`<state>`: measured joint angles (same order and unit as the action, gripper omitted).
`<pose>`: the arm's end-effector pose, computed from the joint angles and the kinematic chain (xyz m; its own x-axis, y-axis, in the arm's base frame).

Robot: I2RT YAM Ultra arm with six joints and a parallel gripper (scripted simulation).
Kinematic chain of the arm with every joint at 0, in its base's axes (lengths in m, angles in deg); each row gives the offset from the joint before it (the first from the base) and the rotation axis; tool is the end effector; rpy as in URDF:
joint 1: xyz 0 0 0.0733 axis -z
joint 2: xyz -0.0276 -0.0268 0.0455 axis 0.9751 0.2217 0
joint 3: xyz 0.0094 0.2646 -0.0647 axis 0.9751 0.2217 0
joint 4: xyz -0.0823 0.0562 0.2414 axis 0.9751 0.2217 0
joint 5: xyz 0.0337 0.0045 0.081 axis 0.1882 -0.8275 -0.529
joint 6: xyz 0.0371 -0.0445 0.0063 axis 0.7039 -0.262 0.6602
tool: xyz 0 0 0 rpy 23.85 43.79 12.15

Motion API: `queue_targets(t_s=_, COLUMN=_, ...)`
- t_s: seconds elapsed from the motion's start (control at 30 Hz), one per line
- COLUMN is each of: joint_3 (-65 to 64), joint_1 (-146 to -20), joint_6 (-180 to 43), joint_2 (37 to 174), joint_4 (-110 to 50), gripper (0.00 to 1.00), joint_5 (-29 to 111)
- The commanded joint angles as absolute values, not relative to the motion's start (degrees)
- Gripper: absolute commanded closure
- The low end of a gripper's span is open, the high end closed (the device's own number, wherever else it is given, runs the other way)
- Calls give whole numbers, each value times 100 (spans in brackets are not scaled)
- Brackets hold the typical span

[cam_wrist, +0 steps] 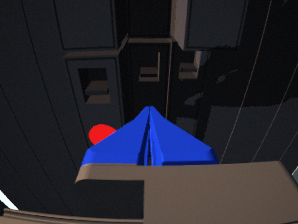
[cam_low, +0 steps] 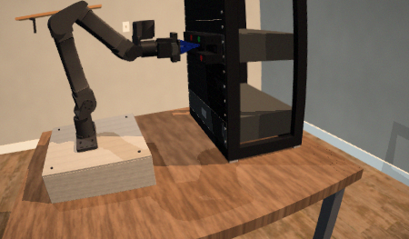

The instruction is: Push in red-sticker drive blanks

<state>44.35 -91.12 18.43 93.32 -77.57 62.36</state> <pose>0.2906 0.0559 0.2447 0.1626 0.9839 -0.0747 0.0446 0.0683 0.9967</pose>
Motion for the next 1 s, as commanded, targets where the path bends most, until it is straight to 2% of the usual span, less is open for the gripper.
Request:
queue_targets(t_s=0.0, joint_3=4147, joint_1=-9117, joint_6=1793, joint_2=9464, joint_4=-7743, gripper=100, joint_5=5990)
queue_targets(t_s=0.97, joint_3=4081, joint_1=-9128, joint_6=1793, joint_2=9525, joint_4=-7736, gripper=100, joint_5=5994)
